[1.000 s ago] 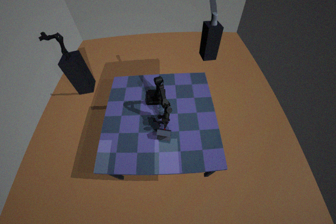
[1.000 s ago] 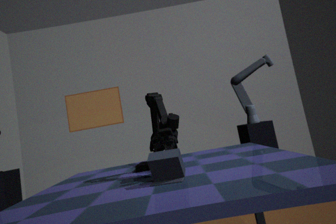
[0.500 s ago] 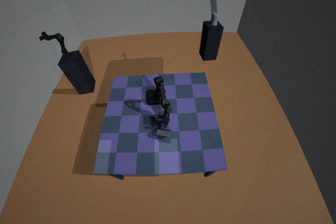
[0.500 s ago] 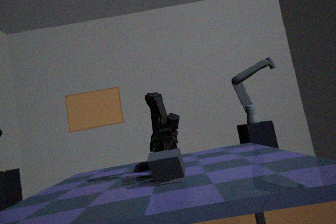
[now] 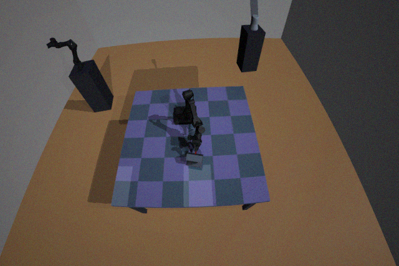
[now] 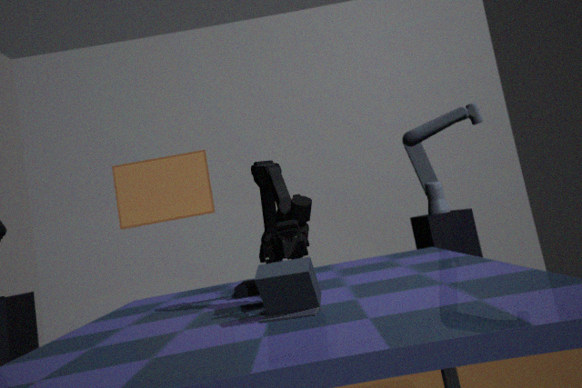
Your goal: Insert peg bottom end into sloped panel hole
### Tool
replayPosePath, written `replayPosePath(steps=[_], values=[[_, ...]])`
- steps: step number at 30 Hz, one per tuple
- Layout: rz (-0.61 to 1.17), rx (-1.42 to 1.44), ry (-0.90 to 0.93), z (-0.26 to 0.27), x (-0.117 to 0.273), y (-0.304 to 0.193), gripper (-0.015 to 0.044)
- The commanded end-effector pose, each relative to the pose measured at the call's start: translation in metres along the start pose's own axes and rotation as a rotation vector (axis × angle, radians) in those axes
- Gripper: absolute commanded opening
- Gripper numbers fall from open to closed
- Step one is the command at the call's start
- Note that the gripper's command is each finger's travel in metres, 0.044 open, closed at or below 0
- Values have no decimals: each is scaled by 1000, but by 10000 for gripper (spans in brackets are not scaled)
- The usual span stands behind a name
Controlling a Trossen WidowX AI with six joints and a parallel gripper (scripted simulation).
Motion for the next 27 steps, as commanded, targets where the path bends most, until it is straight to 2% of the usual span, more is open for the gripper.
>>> replayPosePath(steps=[1,27], values=[[2,-6,7,2,6,-1,440],[2,-4,1,3,37,-5,440]])
Point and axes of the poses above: the point midway between the two fingers, 35 mm back from their tips, its own x axis back along the fingers, its own z axis across the jaws, y = z × x, the point moved 4 cm from there along x, back along the fingers, and after that the axes turned 6 degrees about -x, right-handed, at the moved point
